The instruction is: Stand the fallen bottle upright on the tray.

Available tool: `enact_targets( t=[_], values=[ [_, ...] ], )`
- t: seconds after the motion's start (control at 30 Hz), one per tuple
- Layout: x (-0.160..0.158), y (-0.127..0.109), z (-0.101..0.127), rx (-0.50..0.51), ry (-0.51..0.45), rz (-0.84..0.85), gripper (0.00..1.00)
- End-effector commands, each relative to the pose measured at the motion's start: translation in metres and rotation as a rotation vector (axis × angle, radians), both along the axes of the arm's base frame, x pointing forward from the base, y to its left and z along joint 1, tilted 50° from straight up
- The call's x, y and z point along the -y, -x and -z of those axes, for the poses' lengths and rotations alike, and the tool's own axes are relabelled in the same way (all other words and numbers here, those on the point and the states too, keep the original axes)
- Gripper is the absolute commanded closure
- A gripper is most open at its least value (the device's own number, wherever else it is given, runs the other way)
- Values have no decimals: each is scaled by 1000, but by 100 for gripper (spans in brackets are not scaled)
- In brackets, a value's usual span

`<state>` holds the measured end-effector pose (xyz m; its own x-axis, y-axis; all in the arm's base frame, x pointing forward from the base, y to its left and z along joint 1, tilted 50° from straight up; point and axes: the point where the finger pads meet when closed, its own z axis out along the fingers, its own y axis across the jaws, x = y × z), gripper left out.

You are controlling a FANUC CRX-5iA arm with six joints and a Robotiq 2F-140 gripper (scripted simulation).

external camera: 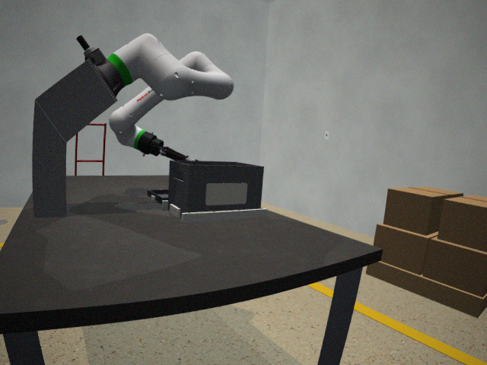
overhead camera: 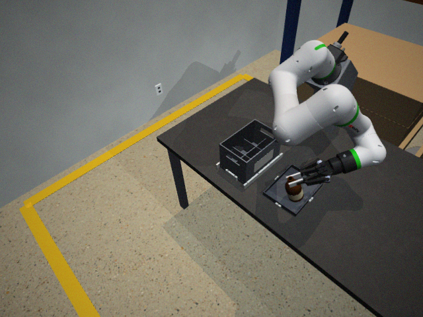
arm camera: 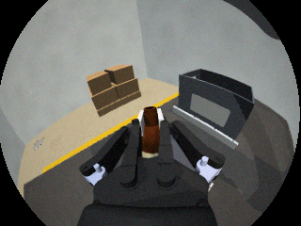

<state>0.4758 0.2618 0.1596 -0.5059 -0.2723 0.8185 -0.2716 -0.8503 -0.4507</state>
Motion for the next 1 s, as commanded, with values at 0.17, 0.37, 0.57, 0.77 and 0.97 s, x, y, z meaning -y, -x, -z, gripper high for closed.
enact_targets(
  t=[0.17, 0.37, 0.57, 0.77, 0.97],
  values=[
    [0, 0, 0, 0, 0, 0, 100],
    [0, 0, 0, 0, 0, 0, 100],
    [0, 0, 0, 0, 0, 0, 100],
    [0, 0, 0, 0, 0, 0, 0],
    [0, 0, 0, 0, 0, 0, 0]
  ],
)
